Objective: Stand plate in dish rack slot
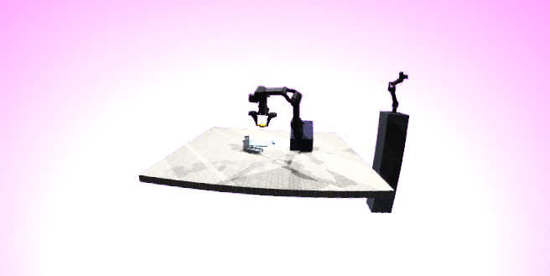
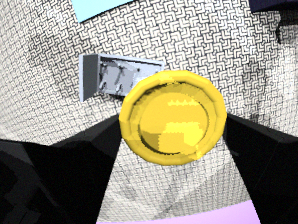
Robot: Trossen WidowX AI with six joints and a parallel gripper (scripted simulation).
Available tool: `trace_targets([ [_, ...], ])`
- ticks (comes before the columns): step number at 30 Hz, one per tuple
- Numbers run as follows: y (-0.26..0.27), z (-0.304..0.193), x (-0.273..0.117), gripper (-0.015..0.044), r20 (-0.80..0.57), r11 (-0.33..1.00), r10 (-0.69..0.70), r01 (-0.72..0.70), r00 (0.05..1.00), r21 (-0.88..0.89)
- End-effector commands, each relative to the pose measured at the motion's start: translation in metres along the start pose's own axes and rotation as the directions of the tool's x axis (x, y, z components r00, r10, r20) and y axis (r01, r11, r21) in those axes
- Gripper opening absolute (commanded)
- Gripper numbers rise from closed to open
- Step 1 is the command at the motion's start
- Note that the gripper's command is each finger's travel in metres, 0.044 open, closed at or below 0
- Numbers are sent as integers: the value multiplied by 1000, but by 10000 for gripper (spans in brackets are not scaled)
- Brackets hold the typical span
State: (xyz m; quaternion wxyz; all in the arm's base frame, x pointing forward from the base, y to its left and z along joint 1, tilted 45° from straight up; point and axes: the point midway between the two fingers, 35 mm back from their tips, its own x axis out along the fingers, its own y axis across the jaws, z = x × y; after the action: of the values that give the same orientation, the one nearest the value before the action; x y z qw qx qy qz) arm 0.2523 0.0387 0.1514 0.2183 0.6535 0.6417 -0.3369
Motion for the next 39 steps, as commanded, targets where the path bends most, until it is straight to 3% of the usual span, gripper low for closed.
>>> trace_targets([
  [1,-14,-10,3,0,-11,992,-3,5,1000,128],
  [10,-19,-12,6,0,3,986,-9,8,1000,168],
  [24,-22,18,52,0,331,998,-26,44,943,-46],
  [39,-15,41,85,0,600,956,115,77,792,-284],
])
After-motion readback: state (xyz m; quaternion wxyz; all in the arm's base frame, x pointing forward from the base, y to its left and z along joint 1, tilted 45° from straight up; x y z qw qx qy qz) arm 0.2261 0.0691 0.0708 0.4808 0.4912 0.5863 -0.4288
